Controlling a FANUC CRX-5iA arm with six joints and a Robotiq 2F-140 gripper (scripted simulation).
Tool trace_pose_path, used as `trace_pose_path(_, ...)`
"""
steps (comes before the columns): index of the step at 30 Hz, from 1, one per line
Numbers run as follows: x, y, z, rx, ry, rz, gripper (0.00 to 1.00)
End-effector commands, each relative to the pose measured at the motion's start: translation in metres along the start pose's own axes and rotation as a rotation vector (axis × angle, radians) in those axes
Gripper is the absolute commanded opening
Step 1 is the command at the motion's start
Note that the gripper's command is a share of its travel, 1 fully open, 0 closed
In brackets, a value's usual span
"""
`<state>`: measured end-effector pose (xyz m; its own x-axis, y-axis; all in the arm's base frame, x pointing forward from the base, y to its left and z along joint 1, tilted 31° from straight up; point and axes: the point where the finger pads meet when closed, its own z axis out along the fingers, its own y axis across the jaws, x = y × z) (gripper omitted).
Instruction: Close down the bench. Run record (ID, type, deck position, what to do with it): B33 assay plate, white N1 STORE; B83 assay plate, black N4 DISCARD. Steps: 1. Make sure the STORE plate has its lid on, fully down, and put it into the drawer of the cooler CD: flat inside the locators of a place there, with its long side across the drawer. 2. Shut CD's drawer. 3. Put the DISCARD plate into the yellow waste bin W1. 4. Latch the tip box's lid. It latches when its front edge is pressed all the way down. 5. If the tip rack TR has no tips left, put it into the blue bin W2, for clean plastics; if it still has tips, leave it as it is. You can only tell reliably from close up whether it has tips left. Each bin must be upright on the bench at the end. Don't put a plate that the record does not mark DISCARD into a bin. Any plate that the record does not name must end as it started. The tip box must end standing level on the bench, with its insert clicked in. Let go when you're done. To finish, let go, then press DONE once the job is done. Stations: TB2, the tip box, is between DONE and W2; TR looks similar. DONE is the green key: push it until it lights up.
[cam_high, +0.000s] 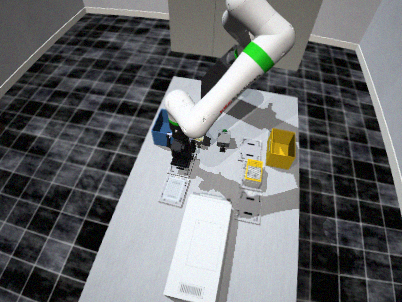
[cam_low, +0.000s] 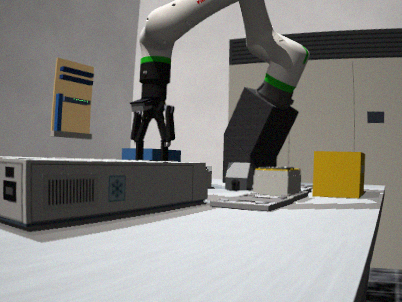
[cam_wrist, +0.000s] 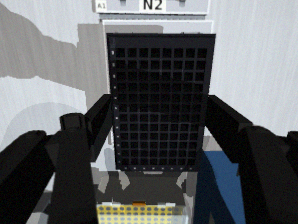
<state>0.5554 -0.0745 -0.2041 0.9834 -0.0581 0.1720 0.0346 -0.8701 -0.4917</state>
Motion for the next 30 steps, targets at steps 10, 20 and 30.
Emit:
trace_pose_path(10,0.001,0.001,-0.017,-0.001,0.002,0.000,0.10)
trace_pose_path(20,0.001,0.001,-0.027,-0.001,0.002,0.000,0.10)
trace_pose_path(30,0.001,0.000,-0.038,-0.001,0.002,0.000,0.10)
